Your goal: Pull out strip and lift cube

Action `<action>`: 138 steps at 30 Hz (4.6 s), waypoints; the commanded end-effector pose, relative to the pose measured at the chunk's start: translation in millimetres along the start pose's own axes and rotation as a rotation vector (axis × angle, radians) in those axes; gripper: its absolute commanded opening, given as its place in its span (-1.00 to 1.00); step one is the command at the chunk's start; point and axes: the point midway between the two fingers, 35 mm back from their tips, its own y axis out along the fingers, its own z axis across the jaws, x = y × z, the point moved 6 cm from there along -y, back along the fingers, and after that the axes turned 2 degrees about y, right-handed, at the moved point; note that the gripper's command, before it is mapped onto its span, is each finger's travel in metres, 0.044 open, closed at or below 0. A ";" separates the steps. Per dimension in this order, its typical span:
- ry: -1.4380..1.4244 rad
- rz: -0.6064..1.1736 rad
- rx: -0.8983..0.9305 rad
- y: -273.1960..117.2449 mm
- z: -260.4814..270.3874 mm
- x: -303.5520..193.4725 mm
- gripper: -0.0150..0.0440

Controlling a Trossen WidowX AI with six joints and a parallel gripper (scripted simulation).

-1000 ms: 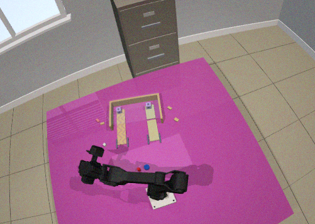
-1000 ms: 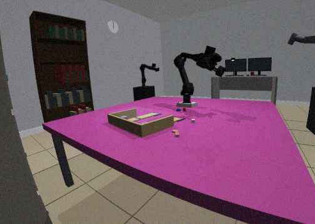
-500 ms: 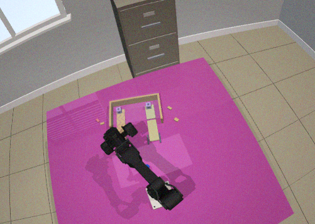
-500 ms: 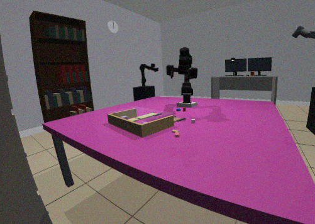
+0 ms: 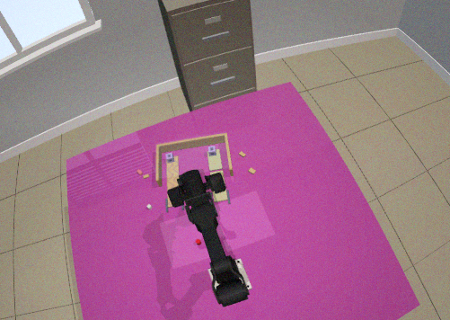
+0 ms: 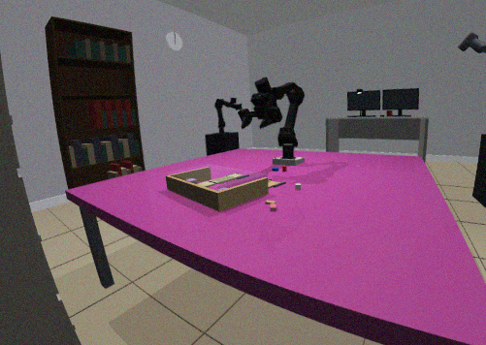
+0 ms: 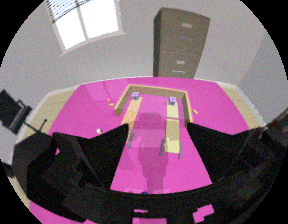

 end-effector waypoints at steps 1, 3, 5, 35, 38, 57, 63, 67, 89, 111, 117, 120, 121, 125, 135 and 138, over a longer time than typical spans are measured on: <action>0.008 0.002 0.002 0.0 -0.6 -0.5 0.86; 0.008 0.002 0.002 0.0 -0.6 -0.5 0.86; 0.016 0.027 0.007 3.4 1.4 2.7 0.69; 0.193 0.938 -0.109 163.4 107.6 12.2 -0.49; 0.194 0.938 -0.109 166.5 107.8 8.4 -0.49; 0.194 0.938 -0.109 184.8 109.0 -17.2 -0.49; 0.194 0.938 -0.109 189.9 109.4 -25.7 -0.49; 0.194 0.939 -0.109 193.1 109.7 -31.5 -0.49; 0.194 0.939 -0.109 199.7 110.5 -45.7 -0.49; 0.194 0.939 -0.109 200.7 110.5 -47.0 -0.49; 0.194 0.939 -0.109 201.0 110.5 -47.5 -0.49; 0.194 0.939 -0.109 201.2 110.5 -47.7 -0.49; 0.194 0.939 -0.109 201.3 110.5 -47.8 -0.49; 0.194 0.939 -0.109 201.5 110.5 -48.1 -0.49; 0.194 0.939 -0.109 202.2 110.5 -48.9 -0.49; 0.194 0.939 -0.109 202.1 110.6 -49.2 -0.49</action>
